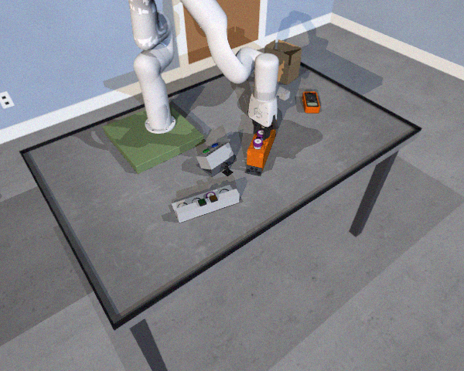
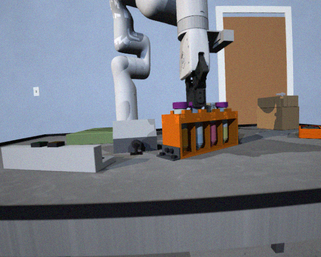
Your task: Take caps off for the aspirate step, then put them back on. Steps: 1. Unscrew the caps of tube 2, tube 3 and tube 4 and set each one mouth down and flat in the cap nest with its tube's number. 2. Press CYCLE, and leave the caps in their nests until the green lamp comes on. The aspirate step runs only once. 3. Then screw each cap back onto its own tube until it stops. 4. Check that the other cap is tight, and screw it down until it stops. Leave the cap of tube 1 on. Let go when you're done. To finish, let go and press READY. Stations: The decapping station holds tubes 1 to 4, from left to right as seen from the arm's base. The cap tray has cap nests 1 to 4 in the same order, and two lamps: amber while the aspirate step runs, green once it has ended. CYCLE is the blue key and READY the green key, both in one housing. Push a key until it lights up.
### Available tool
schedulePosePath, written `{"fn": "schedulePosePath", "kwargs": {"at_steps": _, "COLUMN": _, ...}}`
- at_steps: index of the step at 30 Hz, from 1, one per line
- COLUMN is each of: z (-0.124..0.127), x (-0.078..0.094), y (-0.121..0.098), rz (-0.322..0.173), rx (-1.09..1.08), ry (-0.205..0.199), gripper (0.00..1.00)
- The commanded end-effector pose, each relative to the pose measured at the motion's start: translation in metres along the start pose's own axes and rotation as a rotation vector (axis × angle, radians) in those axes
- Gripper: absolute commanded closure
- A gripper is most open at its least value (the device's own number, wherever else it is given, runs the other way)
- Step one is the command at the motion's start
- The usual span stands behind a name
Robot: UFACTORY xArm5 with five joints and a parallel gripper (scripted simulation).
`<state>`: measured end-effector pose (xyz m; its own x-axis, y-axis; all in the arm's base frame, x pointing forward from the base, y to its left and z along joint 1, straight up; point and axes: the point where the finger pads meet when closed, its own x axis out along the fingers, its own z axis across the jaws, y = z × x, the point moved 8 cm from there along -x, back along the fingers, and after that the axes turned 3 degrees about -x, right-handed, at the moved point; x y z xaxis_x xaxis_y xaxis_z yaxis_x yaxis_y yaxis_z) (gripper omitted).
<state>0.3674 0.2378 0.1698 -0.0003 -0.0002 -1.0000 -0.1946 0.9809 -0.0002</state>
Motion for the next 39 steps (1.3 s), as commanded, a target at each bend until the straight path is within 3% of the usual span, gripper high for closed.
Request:
{"fn": "schedulePosePath", "kwargs": {"at_steps": 1, "z": 0.0008, "x": -0.0012, "y": 0.0003, "rz": 0.003, "rx": 0.279, "ry": -0.003, "gripper": 0.54}}
{"fn": "schedulePosePath", "kwargs": {"at_steps": 9, "z": 0.0008, "x": -0.0013, "y": 0.0003, "rz": 0.003, "rx": 0.292, "ry": -0.002, "gripper": 0.54}}
{"fn": "schedulePosePath", "kwargs": {"at_steps": 10, "z": 0.0008, "x": -0.0013, "y": 0.0003, "rz": 0.003, "rx": 0.292, "ry": -0.002, "gripper": 1.00}}
{"fn": "schedulePosePath", "kwargs": {"at_steps": 24, "z": 0.0008, "x": -0.0013, "y": 0.0003, "rz": 0.003, "rx": 0.292, "ry": -0.002, "gripper": 1.00}}
{"fn": "schedulePosePath", "kwargs": {"at_steps": 39, "z": 0.0008, "x": -0.0017, "y": 0.0003, "rz": 0.002, "rx": -0.341, "ry": -0.003, "gripper": 1.00}}
